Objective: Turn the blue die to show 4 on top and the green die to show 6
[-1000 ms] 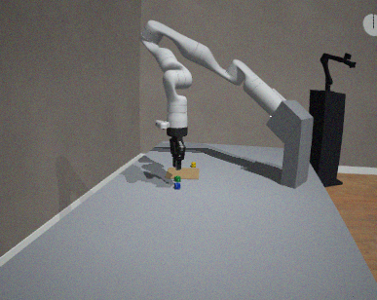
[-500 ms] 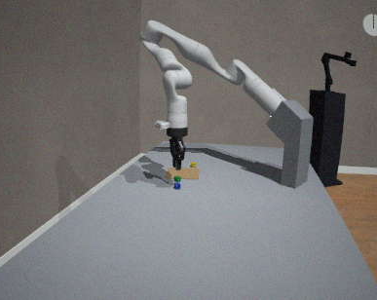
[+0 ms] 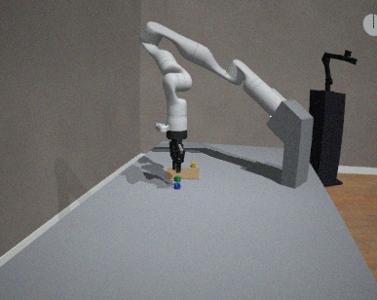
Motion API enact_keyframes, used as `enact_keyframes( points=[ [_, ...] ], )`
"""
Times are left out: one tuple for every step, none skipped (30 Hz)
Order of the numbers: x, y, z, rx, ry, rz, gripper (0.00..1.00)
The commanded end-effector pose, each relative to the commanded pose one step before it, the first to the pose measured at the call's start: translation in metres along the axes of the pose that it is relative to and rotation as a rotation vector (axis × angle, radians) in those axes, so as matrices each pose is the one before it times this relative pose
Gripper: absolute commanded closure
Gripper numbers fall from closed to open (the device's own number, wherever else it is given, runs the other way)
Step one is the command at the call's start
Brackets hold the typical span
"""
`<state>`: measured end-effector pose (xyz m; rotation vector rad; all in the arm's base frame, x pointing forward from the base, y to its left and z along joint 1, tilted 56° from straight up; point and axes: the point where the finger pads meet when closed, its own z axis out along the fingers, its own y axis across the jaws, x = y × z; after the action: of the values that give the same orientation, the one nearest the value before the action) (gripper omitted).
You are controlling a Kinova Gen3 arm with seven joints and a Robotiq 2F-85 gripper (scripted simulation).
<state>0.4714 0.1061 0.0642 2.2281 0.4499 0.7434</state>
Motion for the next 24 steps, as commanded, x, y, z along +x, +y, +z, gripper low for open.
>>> enact_keyframes(
  points=[
    [-0.00153,0.00027,0.00476,-0.00231,-0.0037,-0.00118,0.65],
    [0.0,0.0,0.0,0.0,0.0,0.0,0.65],
    [0.0,0.0,0.0,0.0,0.0,0.0,0.65],
    [-0.00001,0.0,0.00151,0.0,0.0,0.0,0.65],
    [-0.00001,0.0,0.00155,0.0,0.0,0.0,0.65],
    [0.0,0.0,0.00158,-0.00001,0.00001,0.00001,0.65],
    [-0.00001,0.0,0.0016,0.0,0.0,0.0,0.65],
    [-0.00001,0.0,0.00162,0.0,0.0,0.0,0.65],
    [0.0,0.0,0.00163,0.0,0.00001,0.00001,0.65],
    [-0.00001,0.0,0.00163,0.0,0.0,0.0,0.65],
    [-0.00001,0.0,0.00162,0.0,0.0,0.0,0.65],
    [0.0,0.0,0.00161,0.0,0.00001,0.00001,0.65],
    [-0.00001,0.0,0.00159,0.0,0.0,0.0,0.65],
    [-0.00001,0.0,0.00156,0.0,0.0,0.0,0.65],
    [0.0,0.0,0.00153,0.0,0.00001,0.00001,0.65],
    [-0.00001,0.0,0.00149,0.0,0.0,0.0,0.65],
    [-0.00001,0.0,0.00144,0.0,-0.00001,0.0,0.65],
    [0.0,0.0,0.00139,0.0,0.00001,0.00001,0.65],
    [0.0,0.0,0.0,0.0,0.0,0.0,0.65],
    [0.0,0.0,0.0,0.0,0.0,0.0,0.65],
    [0.0,0.0,0.00133,0.0,0.0,0.0,0.65],
    [-0.00001,0.0,0.00127,0.0,-0.00001,-0.00001,0.65],
    [0.0,0.0,0.0012,0.0,0.0,0.0,0.65],
    [0.0,0.0,0.00113,0.0,0.0,0.0,0.65]
  ],
)
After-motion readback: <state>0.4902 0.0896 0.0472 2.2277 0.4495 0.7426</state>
